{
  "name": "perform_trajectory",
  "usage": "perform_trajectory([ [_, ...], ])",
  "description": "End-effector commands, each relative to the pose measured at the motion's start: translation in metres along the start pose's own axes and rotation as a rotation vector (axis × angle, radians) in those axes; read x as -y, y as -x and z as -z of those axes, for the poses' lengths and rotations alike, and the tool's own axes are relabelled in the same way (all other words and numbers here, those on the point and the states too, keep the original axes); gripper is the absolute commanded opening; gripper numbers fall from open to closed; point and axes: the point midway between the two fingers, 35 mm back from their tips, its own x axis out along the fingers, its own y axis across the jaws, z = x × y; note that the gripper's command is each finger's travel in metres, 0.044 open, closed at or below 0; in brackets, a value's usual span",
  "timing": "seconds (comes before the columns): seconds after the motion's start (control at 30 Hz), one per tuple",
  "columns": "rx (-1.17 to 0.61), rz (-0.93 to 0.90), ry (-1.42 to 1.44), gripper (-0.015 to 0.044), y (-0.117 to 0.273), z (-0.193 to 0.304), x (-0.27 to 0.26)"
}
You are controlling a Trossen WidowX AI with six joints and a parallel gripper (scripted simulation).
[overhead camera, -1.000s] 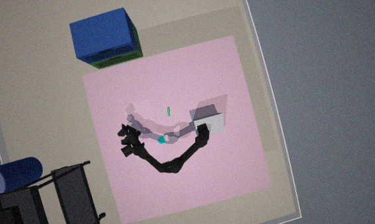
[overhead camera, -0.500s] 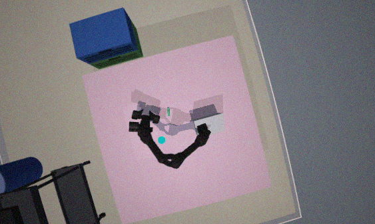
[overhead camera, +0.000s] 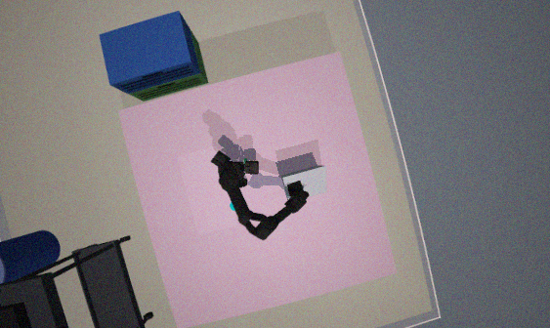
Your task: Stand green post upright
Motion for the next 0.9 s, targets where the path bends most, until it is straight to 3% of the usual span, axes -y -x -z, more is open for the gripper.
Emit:
perform_trajectory([
  [0.0,0.077,0.008,0.05,0.0233,0.001,-0.009,-0.013],
  [0.2,0.076,0.009,0.05,0.0233,-0.011,-0.009,-0.011],
  [0.43,0.083,0.008,0.051,0.0233,-0.114,-0.02,-0.012],
  [0.63,0.084,0.008,0.051,0.0233,-0.118,-0.021,-0.013],
  [0.87,0.084,0.008,0.051,0.0049,-0.118,-0.021,-0.013],
])
